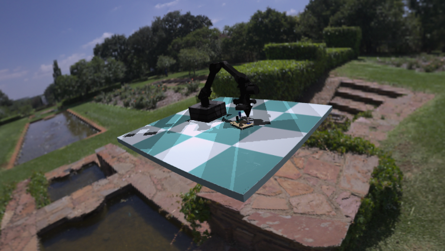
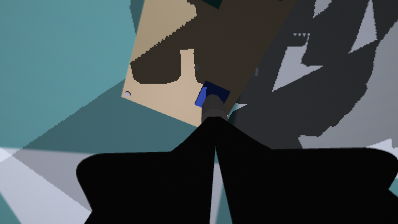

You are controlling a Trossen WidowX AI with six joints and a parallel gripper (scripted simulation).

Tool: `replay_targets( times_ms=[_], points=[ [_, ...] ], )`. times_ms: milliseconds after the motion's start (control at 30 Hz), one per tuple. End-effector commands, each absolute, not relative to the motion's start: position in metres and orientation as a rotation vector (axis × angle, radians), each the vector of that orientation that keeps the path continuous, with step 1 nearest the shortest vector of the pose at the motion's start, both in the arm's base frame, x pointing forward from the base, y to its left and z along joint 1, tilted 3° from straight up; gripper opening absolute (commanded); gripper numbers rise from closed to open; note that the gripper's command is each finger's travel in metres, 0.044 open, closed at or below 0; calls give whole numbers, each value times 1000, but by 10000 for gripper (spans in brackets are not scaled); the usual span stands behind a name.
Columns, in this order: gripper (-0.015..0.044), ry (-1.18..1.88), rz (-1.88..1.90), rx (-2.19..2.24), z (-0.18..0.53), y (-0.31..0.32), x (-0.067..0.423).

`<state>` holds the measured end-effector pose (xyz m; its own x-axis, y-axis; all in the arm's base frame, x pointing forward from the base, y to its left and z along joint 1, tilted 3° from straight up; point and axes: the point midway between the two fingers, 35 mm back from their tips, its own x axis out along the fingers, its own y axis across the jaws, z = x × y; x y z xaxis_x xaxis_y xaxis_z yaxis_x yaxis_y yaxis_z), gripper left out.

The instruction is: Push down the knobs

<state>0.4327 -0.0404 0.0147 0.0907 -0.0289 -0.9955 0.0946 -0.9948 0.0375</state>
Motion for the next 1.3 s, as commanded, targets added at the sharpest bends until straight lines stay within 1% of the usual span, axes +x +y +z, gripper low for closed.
replay_targets(
  times_ms=[0, 667, 1267],
  points=[
    [0, 69, -2072, 2242, -7, -41, 436],
    [0, 69, -2072, 2242, -7, -41, 436],
    [0, 69, -2072, 2242, 20, -40, 435]
  ],
)
